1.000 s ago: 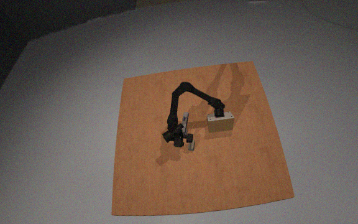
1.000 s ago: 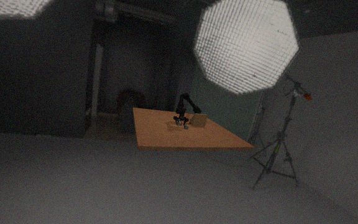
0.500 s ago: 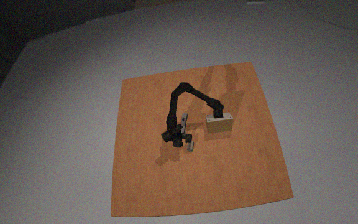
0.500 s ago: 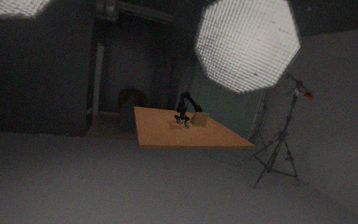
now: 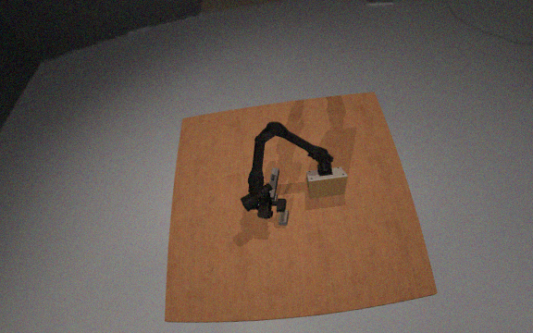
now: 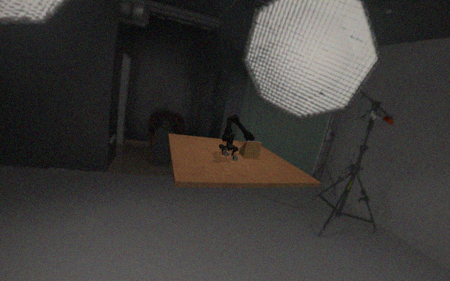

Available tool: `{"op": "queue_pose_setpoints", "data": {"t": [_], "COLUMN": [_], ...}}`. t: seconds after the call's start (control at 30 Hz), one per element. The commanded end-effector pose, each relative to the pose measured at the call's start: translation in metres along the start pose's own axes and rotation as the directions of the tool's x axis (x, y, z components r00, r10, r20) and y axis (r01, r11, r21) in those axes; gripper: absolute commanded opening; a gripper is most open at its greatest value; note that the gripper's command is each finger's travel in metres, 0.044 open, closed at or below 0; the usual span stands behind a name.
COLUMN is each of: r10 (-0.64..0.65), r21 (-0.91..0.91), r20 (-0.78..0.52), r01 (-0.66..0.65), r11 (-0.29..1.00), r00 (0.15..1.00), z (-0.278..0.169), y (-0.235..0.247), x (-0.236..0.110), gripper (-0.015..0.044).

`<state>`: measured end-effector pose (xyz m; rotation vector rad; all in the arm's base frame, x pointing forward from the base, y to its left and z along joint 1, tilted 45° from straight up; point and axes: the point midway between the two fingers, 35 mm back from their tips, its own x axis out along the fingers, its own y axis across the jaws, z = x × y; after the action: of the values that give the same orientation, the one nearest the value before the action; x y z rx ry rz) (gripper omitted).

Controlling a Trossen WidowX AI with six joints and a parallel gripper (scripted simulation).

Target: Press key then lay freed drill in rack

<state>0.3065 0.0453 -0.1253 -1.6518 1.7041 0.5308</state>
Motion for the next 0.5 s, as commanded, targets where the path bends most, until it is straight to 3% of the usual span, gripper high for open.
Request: {"op": "queue_pose_setpoints", "data": {"t": [0.0, 0.2, 0.47], "r10": [0.0, 0.0, 0.0], "r21": [-0.006, -0.006, 0.0], "r20": [-0.005, -0.005, 0.0], "r01": [0.0, 0.0, 0.0], "r11": [1.0, 1.0, 1.0], "r00": [1.0, 1.0, 1.0], "z": [-0.0022, -0.0034, -0.0015], "y": [0.0017, 0.0026, 0.0008], "x": [0.0016, 0.0024, 0.001], "gripper": [0.044, 0.044, 0.023]}}
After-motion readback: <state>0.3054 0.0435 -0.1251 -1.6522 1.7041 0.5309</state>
